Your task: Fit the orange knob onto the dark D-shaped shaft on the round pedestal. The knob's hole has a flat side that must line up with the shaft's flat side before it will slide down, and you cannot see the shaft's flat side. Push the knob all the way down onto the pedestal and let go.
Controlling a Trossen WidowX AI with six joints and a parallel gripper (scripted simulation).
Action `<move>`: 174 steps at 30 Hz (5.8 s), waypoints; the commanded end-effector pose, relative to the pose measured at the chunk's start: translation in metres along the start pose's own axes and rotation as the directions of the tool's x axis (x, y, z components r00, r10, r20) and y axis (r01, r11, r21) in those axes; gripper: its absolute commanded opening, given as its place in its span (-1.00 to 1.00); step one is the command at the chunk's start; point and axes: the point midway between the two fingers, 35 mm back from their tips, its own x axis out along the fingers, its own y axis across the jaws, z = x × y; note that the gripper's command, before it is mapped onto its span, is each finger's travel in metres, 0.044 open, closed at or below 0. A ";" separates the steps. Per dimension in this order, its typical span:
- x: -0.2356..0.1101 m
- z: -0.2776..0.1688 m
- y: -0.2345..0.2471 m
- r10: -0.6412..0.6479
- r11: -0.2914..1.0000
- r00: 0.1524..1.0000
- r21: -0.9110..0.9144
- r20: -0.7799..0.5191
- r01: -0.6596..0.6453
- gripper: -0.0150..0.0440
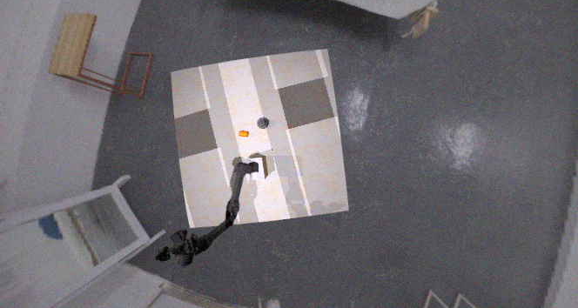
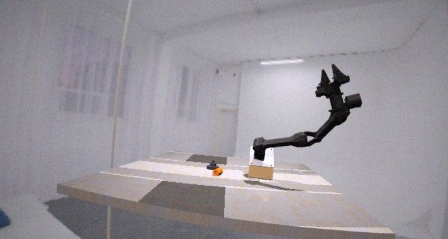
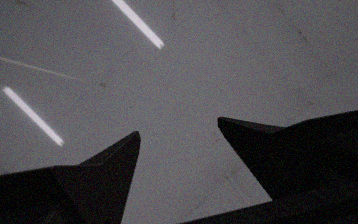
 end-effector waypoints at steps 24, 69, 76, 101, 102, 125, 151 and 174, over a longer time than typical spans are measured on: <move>0.097 0.382 0.072 0.270 0.562 0.640 0.421 0.720 -0.711 1.00; -0.299 0.574 0.416 0.068 0.475 -0.947 0.825 0.313 0.307 1.00; -0.300 0.573 0.417 0.065 0.482 -0.948 0.822 0.312 0.304 1.00; -0.340 0.587 0.422 0.066 0.482 -0.948 0.822 0.312 0.304 1.00; -0.342 0.587 0.422 0.066 0.482 -0.948 0.822 0.312 0.304 1.00; -0.366 0.594 0.424 0.063 0.483 -0.948 0.822 0.312 0.303 0.56; -0.364 0.594 0.422 0.108 0.480 -0.951 0.823 0.288 0.304 0.12; -0.350 0.600 0.404 0.404 0.478 -0.909 0.824 0.101 0.304 0.12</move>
